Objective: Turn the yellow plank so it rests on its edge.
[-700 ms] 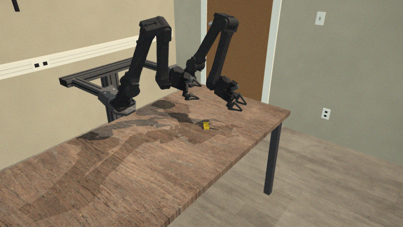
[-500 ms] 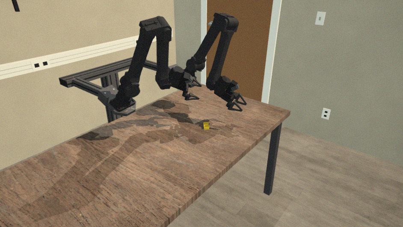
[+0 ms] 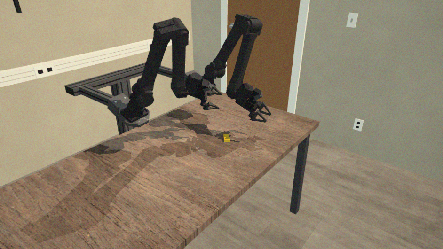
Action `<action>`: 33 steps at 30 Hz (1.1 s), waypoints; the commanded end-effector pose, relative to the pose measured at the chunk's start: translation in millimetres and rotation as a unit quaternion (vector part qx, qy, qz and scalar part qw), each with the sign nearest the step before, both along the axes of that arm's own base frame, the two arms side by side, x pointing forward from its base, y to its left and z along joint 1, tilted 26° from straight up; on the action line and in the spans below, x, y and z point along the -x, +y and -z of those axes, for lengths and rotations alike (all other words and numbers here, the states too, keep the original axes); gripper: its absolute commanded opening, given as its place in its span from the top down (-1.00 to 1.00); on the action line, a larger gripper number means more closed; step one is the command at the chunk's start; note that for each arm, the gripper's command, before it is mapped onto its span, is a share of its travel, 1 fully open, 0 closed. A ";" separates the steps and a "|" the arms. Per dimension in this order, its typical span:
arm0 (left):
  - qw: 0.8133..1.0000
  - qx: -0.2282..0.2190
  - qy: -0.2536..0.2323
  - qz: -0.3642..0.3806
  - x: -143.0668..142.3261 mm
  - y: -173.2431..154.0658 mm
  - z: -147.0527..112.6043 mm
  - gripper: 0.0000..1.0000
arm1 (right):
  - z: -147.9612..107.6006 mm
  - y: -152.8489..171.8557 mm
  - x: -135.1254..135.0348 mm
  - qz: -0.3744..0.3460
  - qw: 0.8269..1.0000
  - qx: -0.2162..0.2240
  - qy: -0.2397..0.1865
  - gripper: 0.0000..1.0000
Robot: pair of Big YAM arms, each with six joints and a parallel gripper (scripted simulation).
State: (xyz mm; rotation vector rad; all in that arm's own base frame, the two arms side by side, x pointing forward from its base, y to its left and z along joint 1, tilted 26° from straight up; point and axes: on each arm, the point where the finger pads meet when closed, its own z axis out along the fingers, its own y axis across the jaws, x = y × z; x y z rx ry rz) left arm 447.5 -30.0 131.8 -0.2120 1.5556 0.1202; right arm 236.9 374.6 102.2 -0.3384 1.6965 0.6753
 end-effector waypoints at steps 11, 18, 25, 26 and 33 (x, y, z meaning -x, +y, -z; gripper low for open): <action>1.000 0.001 -0.005 0.000 0.0 -0.3 -3.1 -1.00 | -3.4 -0.8 -6.1 0.006 1.000 -0.003 -0.002 -1.00; 1.000 0.001 -0.005 0.000 0.0 -0.3 -3.1 -1.00 | -5.0 -3.4 -14.3 0.014 1.000 -0.002 -0.002 -1.00; 1.000 0.001 -0.005 0.000 0.0 -0.3 -3.1 -1.00 | -8.9 -10.3 -33.4 0.033 0.999 -0.001 -0.004 -1.00; 1.000 0.001 -0.005 0.000 0.0 -0.3 -3.1 -1.00 | -9.6 -11.7 -36.9 0.037 0.999 -0.001 -0.004 -1.00; 1.000 0.001 -0.005 0.000 0.0 -0.3 -3.1 -1.00 | -14.1 -20.6 -57.6 0.058 0.998 0.000 -0.006 -1.00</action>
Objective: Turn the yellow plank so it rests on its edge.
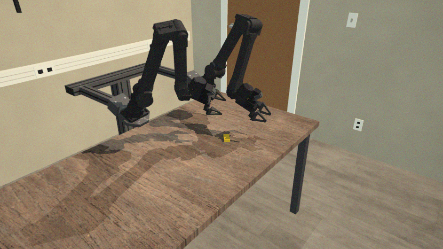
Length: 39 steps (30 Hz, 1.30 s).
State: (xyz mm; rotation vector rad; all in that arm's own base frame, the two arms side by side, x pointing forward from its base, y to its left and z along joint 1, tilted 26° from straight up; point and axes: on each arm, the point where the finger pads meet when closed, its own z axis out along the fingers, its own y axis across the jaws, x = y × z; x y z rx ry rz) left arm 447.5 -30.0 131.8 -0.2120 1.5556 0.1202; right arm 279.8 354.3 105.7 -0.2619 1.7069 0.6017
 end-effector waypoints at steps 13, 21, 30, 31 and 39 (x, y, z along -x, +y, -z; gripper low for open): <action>1.000 0.001 -0.005 0.000 0.0 -0.3 -3.1 -1.00 | -27.6 -40.9 -83.7 0.085 0.996 0.001 -0.014 -1.00; 1.000 0.001 -0.005 0.000 0.0 -0.3 -3.1 -1.00 | -42.4 -82.8 -133.0 0.141 0.990 0.006 -0.018 -1.00; 1.000 0.001 -0.005 0.000 0.0 -0.3 -3.1 -1.00 | -64.3 -152.1 -190.2 0.216 0.976 0.012 -0.024 -1.00; 1.000 0.001 -0.005 0.000 0.0 -0.3 -3.1 -1.00 | -64.3 -152.1 -190.2 0.216 0.976 0.012 -0.024 -1.00; 1.000 0.001 -0.005 0.000 0.0 -0.3 -3.1 -1.00 | -91.7 -246.1 -238.3 0.299 0.953 0.021 -0.030 -1.00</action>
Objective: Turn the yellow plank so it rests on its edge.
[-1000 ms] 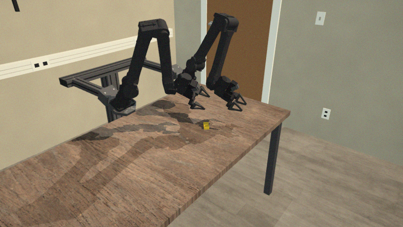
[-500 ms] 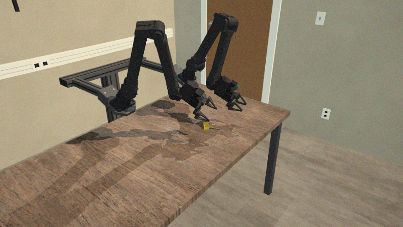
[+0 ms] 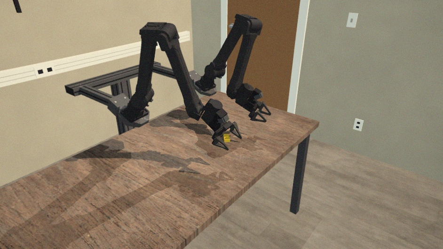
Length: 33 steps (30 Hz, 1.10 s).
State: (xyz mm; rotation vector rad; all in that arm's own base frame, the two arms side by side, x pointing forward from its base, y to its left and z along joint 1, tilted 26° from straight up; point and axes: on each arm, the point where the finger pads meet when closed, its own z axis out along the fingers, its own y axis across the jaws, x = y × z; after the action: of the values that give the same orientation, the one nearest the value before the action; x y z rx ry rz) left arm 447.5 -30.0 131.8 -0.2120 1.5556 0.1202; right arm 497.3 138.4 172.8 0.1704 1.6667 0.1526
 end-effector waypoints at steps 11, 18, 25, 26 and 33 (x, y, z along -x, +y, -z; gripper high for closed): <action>1.000 0.001 -0.005 0.000 0.0 -0.3 -3.1 -1.00 | -61.5 -160.8 -49.1 0.134 0.991 0.018 -0.019 -1.00; 1.000 0.001 -0.005 0.000 0.0 -0.3 -3.1 -1.00 | -93.9 -272.1 -44.2 0.218 0.975 0.030 -0.020 -1.00; 1.000 0.001 -0.005 0.000 0.0 -0.3 -3.1 -1.00 | -123.3 -366.7 -18.9 0.289 0.956 0.041 -0.020 -1.00; 1.000 0.001 -0.005 0.000 0.0 -0.3 -3.1 -1.00 | -123.3 -366.7 -18.9 0.289 0.956 0.041 -0.020 -1.00; 1.000 0.001 -0.005 0.000 0.0 -0.3 -3.1 -1.00 | -158.4 -467.5 33.4 0.369 0.928 0.054 -0.018 -1.00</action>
State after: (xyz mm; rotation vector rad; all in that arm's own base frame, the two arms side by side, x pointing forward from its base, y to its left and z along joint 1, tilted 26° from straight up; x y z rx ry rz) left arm 447.5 -30.0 131.8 -0.2120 1.5556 0.1202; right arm 480.8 -288.9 292.8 0.6686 1.5216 -0.4342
